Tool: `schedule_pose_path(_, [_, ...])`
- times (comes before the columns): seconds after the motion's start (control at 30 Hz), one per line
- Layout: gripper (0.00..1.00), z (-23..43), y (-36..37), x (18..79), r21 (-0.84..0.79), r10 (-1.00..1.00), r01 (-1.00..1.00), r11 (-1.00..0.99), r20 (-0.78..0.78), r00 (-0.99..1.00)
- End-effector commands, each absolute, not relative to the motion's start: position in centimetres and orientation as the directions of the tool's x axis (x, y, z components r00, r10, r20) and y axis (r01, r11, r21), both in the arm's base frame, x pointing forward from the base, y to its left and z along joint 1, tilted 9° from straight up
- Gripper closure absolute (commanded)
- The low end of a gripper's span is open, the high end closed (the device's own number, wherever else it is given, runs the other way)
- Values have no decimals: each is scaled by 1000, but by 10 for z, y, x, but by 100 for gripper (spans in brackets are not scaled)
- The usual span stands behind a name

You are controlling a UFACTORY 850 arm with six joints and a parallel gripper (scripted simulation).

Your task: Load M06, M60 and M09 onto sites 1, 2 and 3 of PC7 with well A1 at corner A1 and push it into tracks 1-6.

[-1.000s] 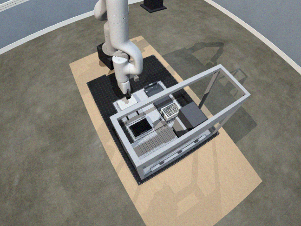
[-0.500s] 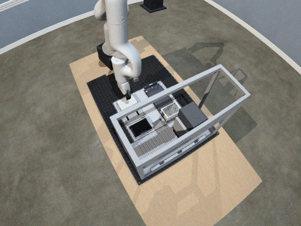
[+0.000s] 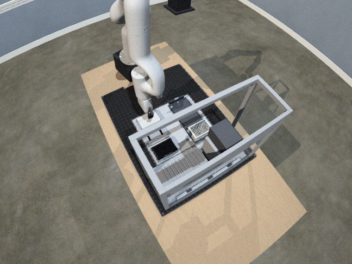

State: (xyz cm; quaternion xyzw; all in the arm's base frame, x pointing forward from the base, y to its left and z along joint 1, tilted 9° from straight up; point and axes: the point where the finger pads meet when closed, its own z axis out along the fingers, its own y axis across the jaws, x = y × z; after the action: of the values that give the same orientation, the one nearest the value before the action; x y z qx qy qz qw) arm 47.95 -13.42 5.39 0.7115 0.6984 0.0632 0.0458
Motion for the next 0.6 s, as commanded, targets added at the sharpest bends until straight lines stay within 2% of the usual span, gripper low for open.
schedule_pose_path(0.0, [0, 48, -134, 481, 162, 999, 987, -20, 29, 16])
schedule_pose_path(0.57, [0, 24, -134, 485, 162, 999, 987, -20, 29, 16])
